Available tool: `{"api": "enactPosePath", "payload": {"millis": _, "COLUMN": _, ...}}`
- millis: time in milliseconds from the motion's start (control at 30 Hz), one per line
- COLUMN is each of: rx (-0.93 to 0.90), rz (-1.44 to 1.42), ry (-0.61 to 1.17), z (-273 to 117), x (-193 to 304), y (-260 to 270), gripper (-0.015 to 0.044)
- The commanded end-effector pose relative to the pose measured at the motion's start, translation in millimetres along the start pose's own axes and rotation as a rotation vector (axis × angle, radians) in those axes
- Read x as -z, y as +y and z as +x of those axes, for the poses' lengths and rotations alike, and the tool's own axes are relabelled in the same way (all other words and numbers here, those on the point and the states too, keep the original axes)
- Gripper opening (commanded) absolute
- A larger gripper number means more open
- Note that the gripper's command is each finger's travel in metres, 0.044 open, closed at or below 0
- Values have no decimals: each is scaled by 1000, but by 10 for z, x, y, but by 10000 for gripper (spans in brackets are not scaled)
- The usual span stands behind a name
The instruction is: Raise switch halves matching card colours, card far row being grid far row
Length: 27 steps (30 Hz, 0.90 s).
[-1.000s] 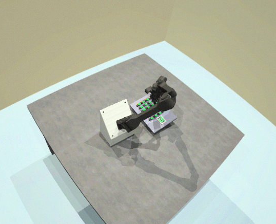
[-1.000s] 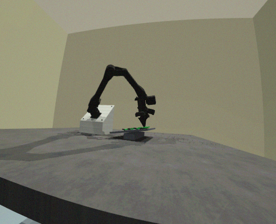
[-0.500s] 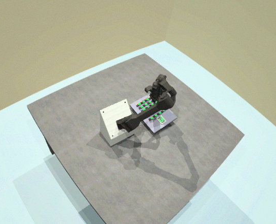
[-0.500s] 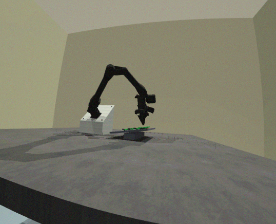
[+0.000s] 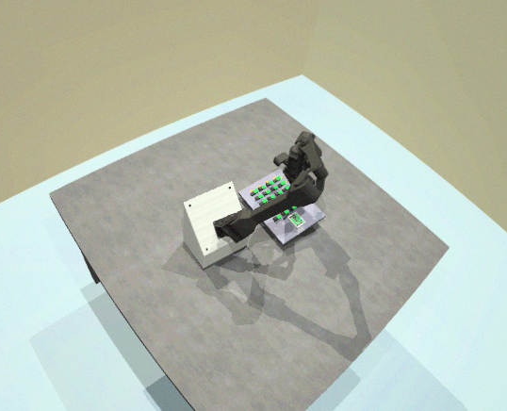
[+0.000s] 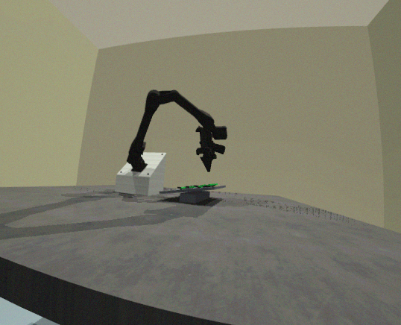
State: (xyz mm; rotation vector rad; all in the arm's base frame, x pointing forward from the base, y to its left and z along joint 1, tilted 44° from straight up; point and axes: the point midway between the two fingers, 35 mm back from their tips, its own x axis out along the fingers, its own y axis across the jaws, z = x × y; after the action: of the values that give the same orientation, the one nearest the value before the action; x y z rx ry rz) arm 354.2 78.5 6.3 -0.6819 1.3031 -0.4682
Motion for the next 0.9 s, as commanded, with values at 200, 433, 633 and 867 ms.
{"api": "enactPosePath", "payload": {"millis": 200, "rx": 6, "rz": 25, "ry": -7, "z": -13, "x": -84, "y": -310, "gripper": 0}}
{"api": "enactPosePath", "payload": {"millis": 433, "rx": 7, "rz": 26, "ry": 19, "z": 337, "x": -96, "y": -317, "gripper": 0}}
{"api": "enactPosePath", "payload": {"millis": 633, "rx": 8, "rz": 26, "ry": 19, "z": 436, "x": -96, "y": -319, "gripper": 0}}
{"api": "enactPosePath", "payload": {"millis": 867, "rx": 8, "rz": 26, "ry": 18, "z": 503, "x": -97, "y": -320, "gripper": 0}}
